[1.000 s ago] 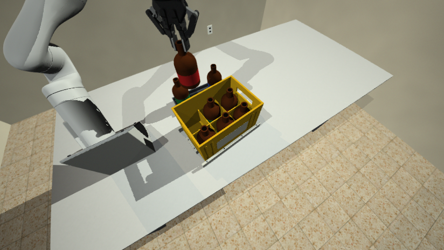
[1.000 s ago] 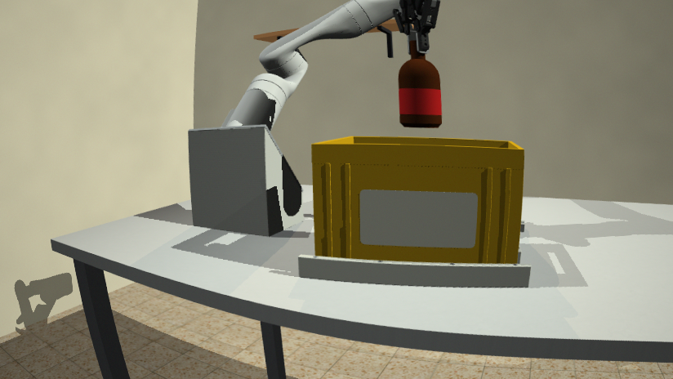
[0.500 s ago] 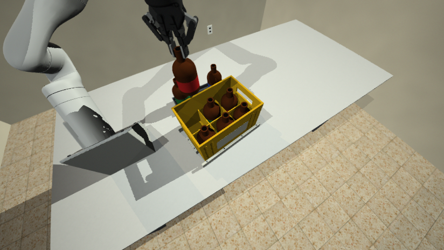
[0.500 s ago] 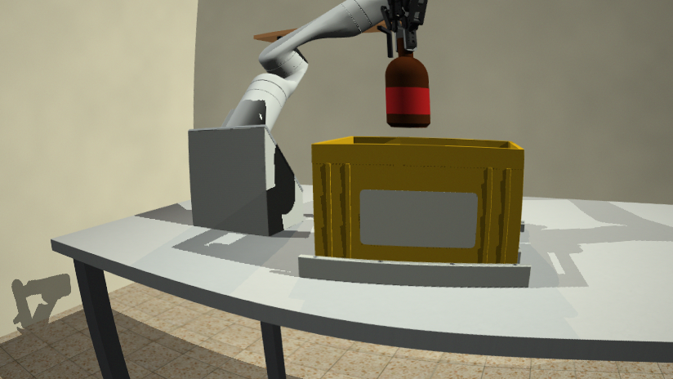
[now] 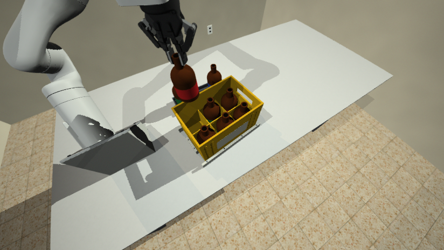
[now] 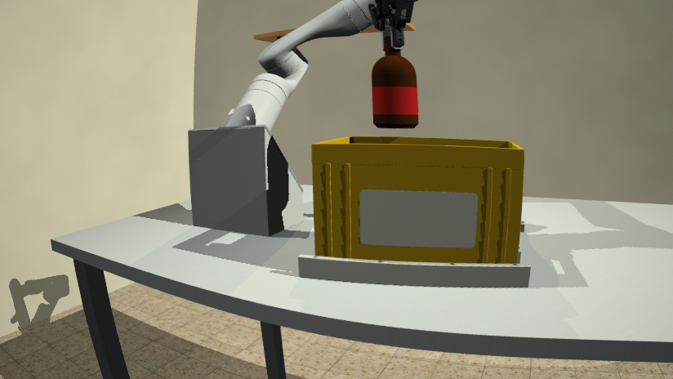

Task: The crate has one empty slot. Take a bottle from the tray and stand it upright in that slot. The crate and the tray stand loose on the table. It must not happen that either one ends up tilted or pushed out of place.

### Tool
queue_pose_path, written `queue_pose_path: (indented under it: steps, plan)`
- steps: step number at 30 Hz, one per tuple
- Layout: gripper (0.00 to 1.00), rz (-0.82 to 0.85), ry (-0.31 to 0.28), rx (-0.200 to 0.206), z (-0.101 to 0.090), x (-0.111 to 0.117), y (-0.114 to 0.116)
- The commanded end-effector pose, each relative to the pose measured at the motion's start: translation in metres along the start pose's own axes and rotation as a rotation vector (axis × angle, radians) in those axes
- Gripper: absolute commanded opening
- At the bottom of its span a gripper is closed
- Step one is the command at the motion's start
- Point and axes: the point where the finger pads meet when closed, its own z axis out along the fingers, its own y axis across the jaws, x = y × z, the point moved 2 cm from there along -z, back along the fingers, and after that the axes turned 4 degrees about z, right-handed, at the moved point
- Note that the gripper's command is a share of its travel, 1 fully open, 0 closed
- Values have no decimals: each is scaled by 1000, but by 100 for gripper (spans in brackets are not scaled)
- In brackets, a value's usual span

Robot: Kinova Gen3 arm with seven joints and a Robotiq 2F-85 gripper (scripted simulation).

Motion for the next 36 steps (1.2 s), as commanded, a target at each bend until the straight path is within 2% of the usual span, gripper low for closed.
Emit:
queue_pose_path:
  steps: [1, 21, 36]
  plan:
    - [0, -2, 7, 4, -1, 12, -5]
    - [0, -2, 7, 4, -1, 38, -15]
    - [0, -2, 7, 4, -1, 46, -18]
